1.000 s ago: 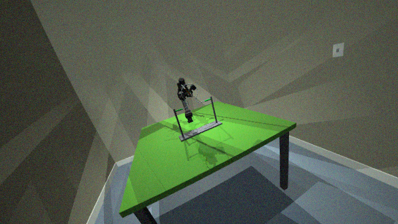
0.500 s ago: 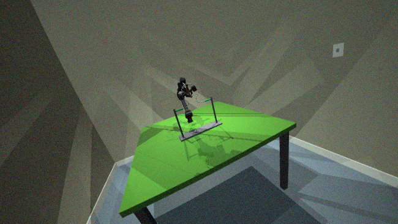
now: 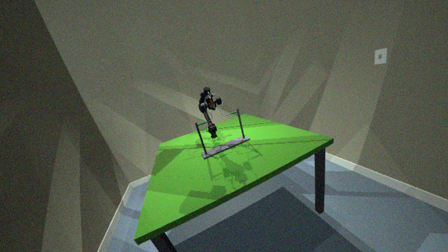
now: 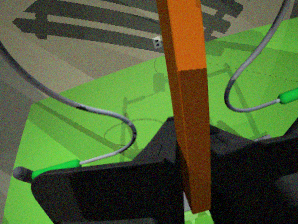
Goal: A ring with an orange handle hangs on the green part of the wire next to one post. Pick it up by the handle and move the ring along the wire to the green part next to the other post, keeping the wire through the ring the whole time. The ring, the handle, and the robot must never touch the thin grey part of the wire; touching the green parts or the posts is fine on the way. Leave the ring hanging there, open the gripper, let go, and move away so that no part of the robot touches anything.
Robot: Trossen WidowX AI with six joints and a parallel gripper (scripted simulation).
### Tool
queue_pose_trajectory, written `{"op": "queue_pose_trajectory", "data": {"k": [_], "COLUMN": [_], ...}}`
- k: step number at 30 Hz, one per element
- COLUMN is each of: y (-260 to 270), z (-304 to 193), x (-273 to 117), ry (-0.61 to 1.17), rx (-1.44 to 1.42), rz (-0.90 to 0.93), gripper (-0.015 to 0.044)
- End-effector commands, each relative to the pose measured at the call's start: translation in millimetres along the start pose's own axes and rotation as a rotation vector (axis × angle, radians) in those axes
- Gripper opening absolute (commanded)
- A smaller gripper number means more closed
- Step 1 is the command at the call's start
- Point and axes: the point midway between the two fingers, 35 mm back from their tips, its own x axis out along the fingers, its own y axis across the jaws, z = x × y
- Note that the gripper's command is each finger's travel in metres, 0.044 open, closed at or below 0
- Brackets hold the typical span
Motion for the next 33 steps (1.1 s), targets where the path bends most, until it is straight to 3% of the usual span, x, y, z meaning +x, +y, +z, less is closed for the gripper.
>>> {"op": "queue_pose_trajectory", "data": {"k": [1, 33], "y": [-2, -17], "z": [0, 4], "x": [0, 0], "ry": [-0.008, -0.057], "rx": [-0.043, -0.396], "rz": [-0.024, -0.231], "gripper": [-0.0150, -0.0150]}}
